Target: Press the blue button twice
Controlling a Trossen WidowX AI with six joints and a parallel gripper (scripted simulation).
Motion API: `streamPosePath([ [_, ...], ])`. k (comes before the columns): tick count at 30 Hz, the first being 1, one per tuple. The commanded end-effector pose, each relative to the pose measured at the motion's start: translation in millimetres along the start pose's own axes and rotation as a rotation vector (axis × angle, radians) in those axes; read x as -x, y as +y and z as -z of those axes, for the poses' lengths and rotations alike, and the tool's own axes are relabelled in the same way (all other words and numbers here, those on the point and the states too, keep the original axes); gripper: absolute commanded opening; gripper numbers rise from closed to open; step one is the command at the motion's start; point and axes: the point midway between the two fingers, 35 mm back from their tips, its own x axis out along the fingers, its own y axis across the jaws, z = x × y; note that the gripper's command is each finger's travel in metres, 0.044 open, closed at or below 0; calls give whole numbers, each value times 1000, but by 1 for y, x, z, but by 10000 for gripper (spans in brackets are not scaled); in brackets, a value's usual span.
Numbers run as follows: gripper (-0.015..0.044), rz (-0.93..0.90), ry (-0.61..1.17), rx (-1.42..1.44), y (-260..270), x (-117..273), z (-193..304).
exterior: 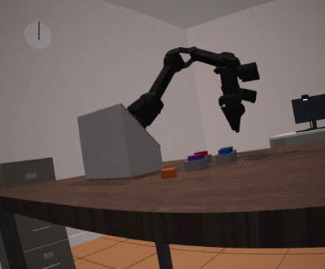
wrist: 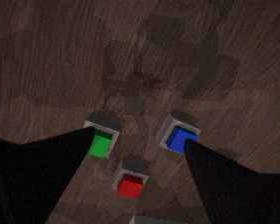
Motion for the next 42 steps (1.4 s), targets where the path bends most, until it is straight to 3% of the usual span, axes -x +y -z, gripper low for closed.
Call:
streamPosePath([
  [1,400,-43,-1,-158,-44,17,18],
  [10,400,-91,-23,-292,-76,32,35],
  [16,242,-93,-24,-291,-71,-27,32],
  [25,20,-93,-24,-291,-71,-29,32],
  [42,20,-93,-24,-291,-70,-42,32],
])
